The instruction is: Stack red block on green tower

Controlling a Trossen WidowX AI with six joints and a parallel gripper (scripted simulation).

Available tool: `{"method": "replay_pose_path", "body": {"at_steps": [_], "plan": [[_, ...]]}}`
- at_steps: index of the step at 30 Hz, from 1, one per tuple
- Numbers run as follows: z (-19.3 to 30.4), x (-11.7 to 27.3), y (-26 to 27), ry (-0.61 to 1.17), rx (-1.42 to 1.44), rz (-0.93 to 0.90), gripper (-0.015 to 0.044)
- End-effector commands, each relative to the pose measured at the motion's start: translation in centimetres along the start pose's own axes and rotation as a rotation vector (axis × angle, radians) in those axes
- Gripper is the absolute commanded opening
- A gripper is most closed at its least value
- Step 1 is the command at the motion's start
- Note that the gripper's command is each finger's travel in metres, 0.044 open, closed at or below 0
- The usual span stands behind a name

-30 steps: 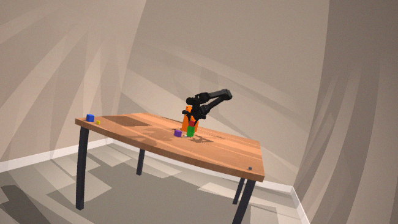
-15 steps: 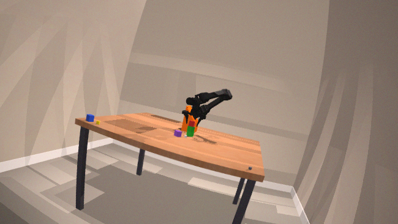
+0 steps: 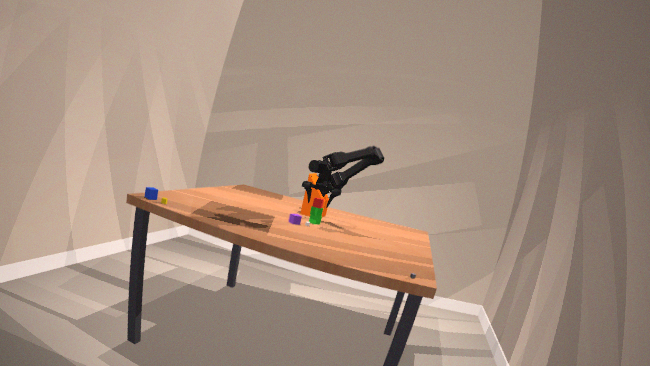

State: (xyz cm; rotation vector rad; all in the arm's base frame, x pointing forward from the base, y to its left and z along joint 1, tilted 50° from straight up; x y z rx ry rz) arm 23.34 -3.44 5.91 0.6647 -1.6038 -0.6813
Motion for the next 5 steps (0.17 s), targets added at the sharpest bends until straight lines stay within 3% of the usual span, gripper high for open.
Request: {"method": "replay_pose_path", "body": {"at_steps": [1, 5], "plan": [[0.0, -0.02, 0.0, 0.0, 0.001, 0.0, 0.044], [0.0, -0.02, 0.0, 0.0, 0.001, 0.0, 0.044]]}}
Point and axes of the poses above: the point midway between the two fingers, 35 mm back from their tips, its own x axis back along the fingers, its own y axis across the jaws, z = x × y, the point moved 5 cm from there along x, back along the fingers, and after that the axes turned 7 degrees about x, right-handed, at the moved point
